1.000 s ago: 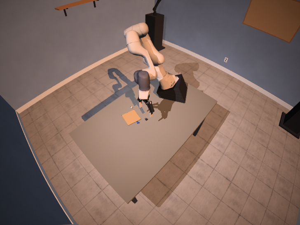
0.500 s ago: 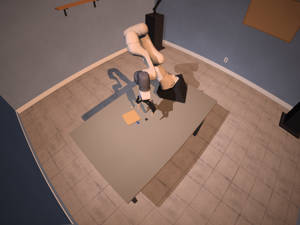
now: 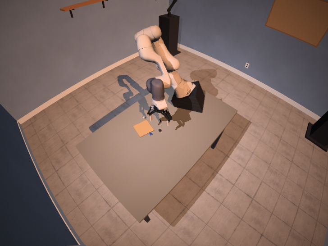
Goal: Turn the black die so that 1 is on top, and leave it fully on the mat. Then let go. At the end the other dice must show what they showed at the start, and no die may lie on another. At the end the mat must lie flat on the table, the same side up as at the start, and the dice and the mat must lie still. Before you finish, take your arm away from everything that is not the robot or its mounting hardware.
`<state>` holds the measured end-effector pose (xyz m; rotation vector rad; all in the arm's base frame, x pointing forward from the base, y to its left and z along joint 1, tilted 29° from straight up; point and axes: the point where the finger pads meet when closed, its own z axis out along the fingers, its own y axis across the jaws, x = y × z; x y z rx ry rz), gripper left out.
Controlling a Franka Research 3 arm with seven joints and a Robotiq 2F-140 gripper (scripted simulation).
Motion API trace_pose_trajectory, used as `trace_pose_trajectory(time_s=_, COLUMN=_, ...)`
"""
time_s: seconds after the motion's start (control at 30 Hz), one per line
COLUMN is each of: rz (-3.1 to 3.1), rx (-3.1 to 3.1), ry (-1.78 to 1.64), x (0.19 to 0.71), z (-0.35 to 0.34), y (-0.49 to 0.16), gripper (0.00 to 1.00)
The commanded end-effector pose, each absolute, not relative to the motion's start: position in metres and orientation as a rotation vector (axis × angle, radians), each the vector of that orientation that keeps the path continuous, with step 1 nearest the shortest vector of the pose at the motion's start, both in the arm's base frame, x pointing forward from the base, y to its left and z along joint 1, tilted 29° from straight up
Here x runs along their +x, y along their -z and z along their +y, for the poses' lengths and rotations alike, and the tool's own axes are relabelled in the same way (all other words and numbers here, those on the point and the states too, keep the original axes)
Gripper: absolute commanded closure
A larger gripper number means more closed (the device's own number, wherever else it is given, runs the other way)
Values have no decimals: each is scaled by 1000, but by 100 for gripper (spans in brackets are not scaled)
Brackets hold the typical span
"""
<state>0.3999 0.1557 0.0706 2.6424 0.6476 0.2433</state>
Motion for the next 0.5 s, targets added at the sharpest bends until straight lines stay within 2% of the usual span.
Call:
trace_pose_trajectory(time_s=0.0, rz=871, rx=2565, ry=-194, x=401, z=156, y=-70, gripper=0)
trace_pose_trajectory(time_s=0.47, rz=1163, rx=2428, ry=-113, x=401, z=152, y=-64, gripper=0)
